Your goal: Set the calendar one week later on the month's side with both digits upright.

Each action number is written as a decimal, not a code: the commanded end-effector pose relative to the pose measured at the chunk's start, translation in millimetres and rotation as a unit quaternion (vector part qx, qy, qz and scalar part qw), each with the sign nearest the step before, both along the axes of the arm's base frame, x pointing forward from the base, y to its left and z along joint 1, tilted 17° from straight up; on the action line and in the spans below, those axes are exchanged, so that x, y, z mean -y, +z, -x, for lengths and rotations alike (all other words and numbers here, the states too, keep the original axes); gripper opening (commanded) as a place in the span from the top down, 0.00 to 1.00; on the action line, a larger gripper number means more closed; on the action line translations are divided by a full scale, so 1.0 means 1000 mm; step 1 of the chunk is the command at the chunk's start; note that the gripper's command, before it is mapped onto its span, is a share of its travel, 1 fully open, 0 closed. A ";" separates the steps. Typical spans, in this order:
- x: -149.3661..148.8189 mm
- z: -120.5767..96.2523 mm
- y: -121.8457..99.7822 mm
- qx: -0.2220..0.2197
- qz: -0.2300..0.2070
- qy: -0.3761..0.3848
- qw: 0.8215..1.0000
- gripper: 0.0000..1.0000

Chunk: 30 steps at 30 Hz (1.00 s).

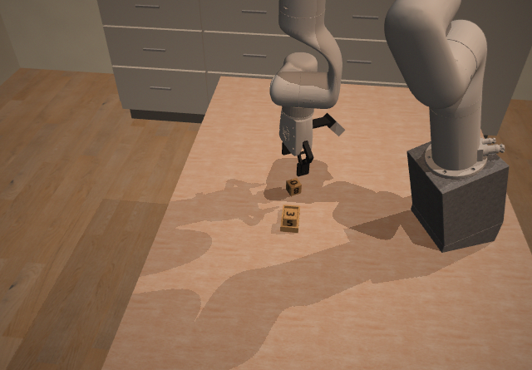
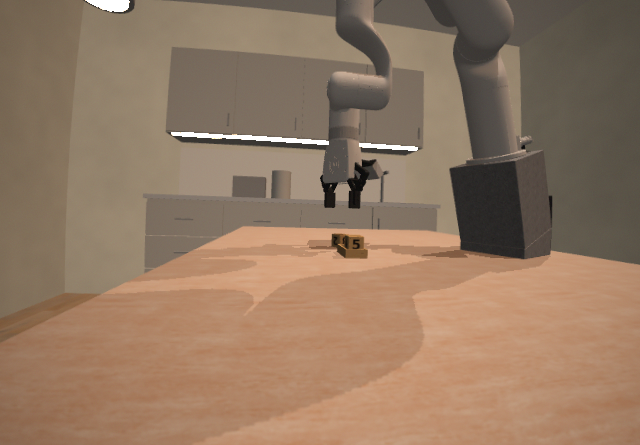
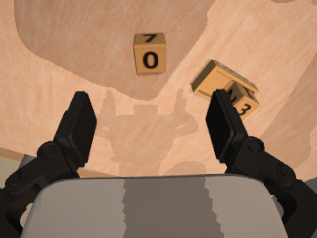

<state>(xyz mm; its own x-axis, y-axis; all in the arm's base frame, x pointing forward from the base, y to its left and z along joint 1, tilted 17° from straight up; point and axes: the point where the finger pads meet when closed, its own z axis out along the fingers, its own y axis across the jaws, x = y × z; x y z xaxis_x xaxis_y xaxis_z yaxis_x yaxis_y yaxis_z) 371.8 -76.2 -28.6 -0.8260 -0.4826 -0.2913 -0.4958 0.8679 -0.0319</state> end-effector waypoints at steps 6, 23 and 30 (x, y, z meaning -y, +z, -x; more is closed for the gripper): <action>0.001 0.000 0.001 -0.014 -0.033 -0.121 0.992 0.00; 0.000 0.001 0.002 -0.044 -0.101 -0.362 0.926 0.00; 0.000 0.001 0.002 -0.054 -0.123 -0.441 0.888 0.00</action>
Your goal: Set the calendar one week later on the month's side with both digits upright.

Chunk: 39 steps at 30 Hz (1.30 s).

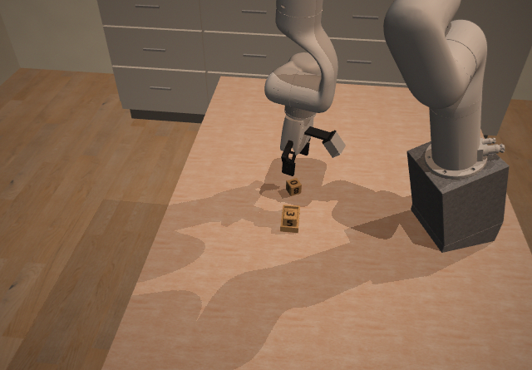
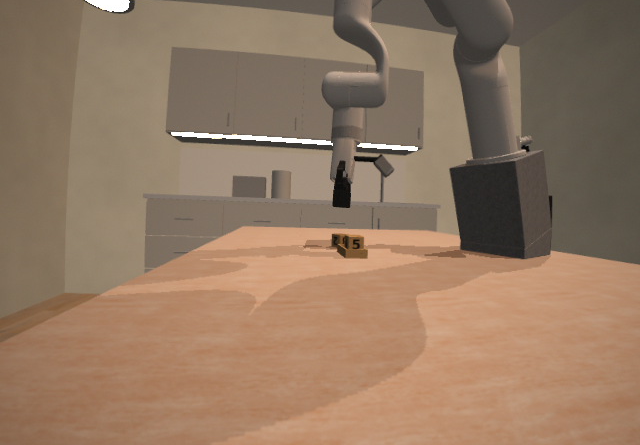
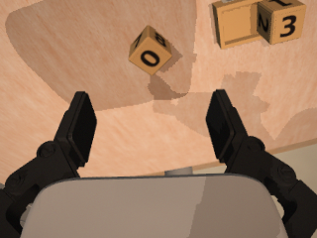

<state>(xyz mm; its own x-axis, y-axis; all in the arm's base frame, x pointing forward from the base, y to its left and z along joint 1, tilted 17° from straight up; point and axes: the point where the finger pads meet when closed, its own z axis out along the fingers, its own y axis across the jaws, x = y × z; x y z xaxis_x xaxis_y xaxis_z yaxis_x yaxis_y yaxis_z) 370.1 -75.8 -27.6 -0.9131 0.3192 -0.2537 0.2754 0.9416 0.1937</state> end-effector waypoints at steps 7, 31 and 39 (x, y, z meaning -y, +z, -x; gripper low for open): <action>0.001 0.000 0.001 -0.034 -0.049 -0.146 0.988 0.00; 0.000 0.001 0.002 -0.054 -0.102 -0.325 0.938 0.51; 0.000 0.001 0.002 -0.054 -0.102 -0.325 0.938 0.51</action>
